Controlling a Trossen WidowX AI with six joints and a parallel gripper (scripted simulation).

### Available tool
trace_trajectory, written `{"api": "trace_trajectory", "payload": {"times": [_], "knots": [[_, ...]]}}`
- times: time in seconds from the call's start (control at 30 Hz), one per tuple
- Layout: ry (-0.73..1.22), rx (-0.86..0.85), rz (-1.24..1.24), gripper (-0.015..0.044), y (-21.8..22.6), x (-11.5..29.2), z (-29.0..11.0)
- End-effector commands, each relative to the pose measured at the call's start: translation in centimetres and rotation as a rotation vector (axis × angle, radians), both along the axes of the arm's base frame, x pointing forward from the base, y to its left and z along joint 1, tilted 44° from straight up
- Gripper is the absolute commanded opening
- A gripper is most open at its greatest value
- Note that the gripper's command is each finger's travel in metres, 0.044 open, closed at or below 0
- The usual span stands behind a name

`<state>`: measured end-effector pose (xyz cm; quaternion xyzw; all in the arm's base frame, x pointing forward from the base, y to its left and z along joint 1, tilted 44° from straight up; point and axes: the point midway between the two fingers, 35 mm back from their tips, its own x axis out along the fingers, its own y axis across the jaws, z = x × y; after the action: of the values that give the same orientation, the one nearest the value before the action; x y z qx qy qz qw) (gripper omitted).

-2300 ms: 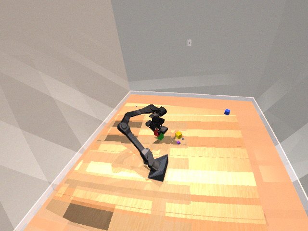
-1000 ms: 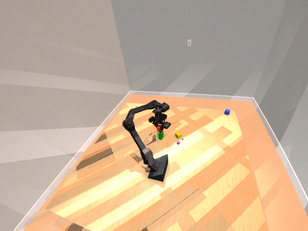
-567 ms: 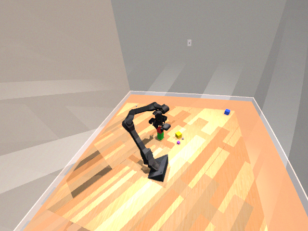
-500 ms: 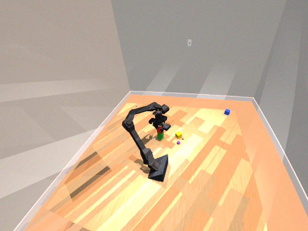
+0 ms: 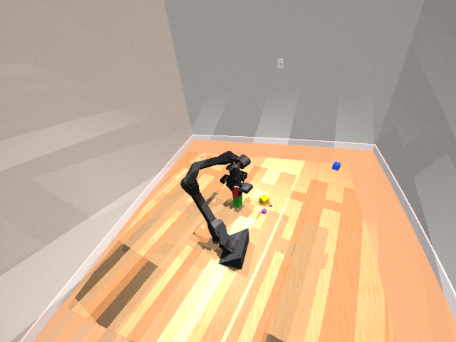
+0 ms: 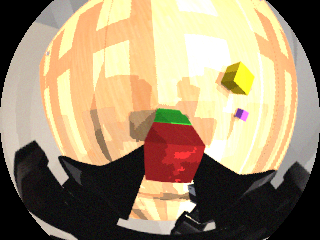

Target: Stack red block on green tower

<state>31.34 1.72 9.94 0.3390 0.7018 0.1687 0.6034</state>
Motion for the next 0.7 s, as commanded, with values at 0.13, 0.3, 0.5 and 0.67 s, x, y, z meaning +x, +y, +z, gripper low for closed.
{"api": "trace_trajectory", "payload": {"times": [0.13, 0.3, 0.5, 0.67], "knots": [[0.000, 0.000, 0.000, 0.0315, 0.00, 0.00, 0.00], [0.000, 0.000, 0.000, 0.0440, 0.00, 0.00, 0.00], [0.000, 0.000, 0.000, 0.0440, 0.00, 0.00, 0.00], [0.000, 0.000, 0.000, 0.0440, 0.00, 0.00, 0.00]]}}
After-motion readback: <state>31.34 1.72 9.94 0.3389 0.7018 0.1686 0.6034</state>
